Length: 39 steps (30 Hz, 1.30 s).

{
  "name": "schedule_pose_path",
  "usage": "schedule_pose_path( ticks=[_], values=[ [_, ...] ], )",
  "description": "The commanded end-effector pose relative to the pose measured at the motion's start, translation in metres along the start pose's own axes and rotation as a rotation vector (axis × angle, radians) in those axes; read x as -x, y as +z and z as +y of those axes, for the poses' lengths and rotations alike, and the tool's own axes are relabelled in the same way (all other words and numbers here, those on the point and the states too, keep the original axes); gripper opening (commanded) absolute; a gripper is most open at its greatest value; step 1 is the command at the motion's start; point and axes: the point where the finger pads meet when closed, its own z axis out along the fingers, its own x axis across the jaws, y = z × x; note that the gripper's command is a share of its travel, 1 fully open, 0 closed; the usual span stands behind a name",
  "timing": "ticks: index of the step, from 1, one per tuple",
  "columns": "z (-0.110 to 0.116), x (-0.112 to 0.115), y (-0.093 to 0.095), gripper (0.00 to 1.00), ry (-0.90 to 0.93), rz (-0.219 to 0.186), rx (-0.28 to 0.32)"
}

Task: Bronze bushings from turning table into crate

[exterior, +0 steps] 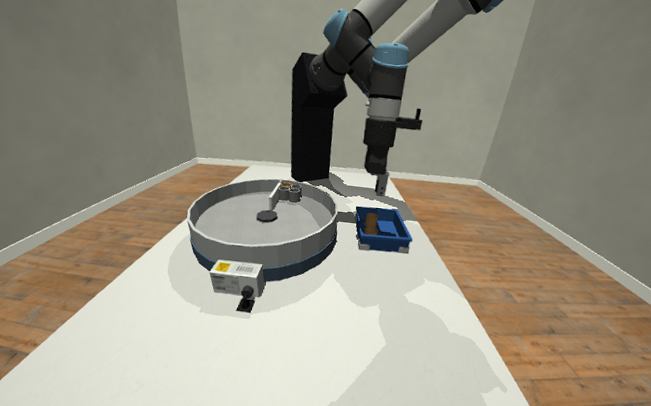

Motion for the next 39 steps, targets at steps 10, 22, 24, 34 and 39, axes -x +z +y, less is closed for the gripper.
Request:
schedule_pose_path(
  ticks=[10,22,24,34,39],
  values=[
    [0.049,0.025,0.004,0.45,-0.001,0.000,0.000],
    [0.078,0.040,0.006,0.45,0.001,-0.002,0.001],
    [0.097,0.051,0.008,0.45,0.001,-0.002,0.001],
    [0.097,0.051,0.008,0.45,0.001,-0.002,0.001],
    [0.126,0.066,0.010,0.45,0.002,-0.004,0.002]
  ],
)
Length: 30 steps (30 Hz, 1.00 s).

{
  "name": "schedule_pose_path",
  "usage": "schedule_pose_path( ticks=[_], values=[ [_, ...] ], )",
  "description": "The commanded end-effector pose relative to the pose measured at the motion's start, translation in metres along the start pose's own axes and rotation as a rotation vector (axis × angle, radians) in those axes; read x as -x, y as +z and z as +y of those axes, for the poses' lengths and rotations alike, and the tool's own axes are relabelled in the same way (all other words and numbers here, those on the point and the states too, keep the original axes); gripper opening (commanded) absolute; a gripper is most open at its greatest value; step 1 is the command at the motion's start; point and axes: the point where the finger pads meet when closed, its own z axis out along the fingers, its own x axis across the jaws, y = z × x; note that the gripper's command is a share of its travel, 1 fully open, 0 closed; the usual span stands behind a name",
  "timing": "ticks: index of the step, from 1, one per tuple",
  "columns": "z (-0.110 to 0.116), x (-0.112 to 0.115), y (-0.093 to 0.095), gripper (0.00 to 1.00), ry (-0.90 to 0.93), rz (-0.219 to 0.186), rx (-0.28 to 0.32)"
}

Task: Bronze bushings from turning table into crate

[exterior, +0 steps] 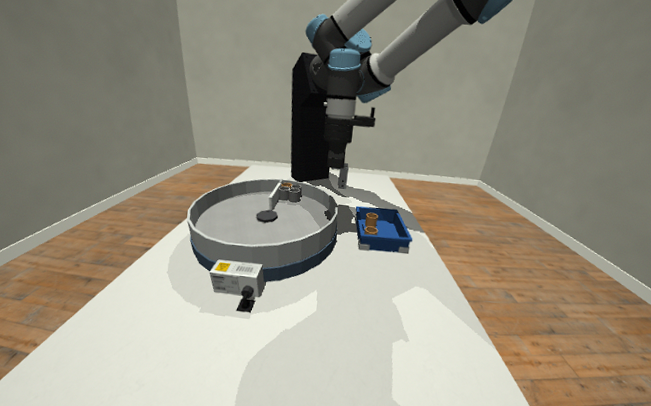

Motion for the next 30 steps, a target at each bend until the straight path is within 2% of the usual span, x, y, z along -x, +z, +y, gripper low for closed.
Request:
schedule_pose_path(
  ticks=[1,2,14,19,30],
  values=[
    [0.035,0.019,0.003,0.45,0.002,-0.002,0.001],
    [0.045,0.024,0.004,0.45,0.002,-0.002,0.000],
    [0.045,0.024,0.004,0.45,0.002,-0.002,0.000],
    [0.093,0.049,0.008,0.45,0.004,-0.004,0.002],
    [0.093,0.049,0.008,0.45,0.004,-0.004,0.002]
  ],
)
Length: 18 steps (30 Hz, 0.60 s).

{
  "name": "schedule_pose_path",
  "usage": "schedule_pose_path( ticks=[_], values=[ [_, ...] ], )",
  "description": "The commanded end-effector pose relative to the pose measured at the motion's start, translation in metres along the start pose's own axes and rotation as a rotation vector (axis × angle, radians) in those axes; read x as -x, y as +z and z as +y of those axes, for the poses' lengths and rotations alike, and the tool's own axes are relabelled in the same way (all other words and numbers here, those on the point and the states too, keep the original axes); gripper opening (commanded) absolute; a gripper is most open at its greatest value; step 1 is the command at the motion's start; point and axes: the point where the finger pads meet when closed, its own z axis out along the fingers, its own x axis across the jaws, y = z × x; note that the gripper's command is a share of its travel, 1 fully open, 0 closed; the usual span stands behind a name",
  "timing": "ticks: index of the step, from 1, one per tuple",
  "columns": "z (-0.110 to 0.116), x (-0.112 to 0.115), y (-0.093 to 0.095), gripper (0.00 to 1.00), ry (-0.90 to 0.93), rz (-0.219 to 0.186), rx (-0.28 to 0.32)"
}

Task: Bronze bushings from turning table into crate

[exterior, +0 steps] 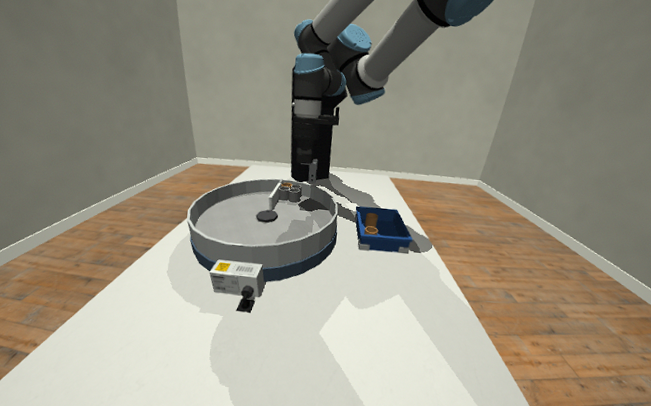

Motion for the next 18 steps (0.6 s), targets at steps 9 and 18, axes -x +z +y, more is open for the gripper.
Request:
schedule_pose_path(
  ticks=[9,18],
  values=[
    [0.050,0.026,0.004,0.45,-0.001,-0.001,0.000],
    [0.050,0.026,0.004,0.45,-0.001,-0.001,0.000]
  ],
)
